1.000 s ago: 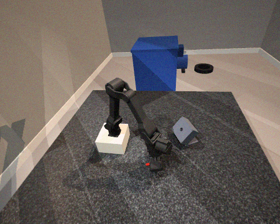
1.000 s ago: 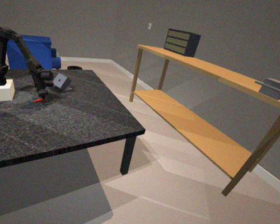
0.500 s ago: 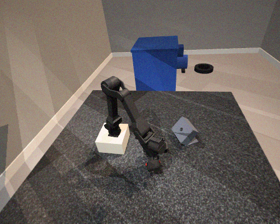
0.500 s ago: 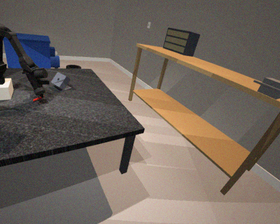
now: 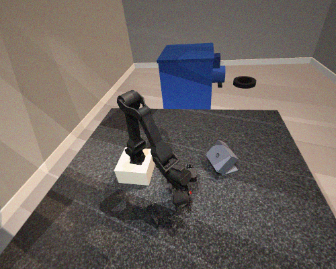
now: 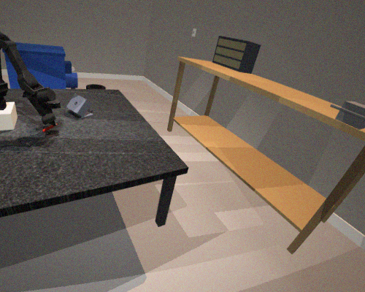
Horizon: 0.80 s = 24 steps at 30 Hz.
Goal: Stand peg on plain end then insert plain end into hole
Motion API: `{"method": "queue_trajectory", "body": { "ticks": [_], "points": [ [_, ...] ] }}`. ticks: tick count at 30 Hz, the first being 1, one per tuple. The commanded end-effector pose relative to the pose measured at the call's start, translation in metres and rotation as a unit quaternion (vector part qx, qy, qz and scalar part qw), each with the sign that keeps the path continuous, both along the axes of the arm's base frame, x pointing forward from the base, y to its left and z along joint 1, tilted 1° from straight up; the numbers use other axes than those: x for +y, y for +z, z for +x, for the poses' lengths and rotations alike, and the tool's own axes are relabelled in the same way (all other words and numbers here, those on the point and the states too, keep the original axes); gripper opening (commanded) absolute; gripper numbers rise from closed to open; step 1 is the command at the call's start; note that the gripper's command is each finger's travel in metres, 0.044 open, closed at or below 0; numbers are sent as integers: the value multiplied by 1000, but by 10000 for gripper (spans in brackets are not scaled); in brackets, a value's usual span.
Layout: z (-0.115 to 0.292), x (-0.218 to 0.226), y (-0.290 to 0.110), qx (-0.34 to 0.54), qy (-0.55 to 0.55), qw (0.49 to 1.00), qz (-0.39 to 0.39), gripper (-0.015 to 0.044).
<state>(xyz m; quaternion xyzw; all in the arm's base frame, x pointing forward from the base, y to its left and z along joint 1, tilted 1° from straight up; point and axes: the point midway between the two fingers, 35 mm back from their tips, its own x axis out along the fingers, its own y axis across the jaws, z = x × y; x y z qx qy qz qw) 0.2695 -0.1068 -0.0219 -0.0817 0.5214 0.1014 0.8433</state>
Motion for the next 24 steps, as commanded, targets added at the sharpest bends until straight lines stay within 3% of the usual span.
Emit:
{"method": "queue_trajectory", "body": {
  "ticks": [1, 24],
  "points": [
    [-3, 0, 2, -19, 3, 1000, 4, 51],
    [-17, -4, 9, -114, 6, 993, 29, 51]
  ]
}}
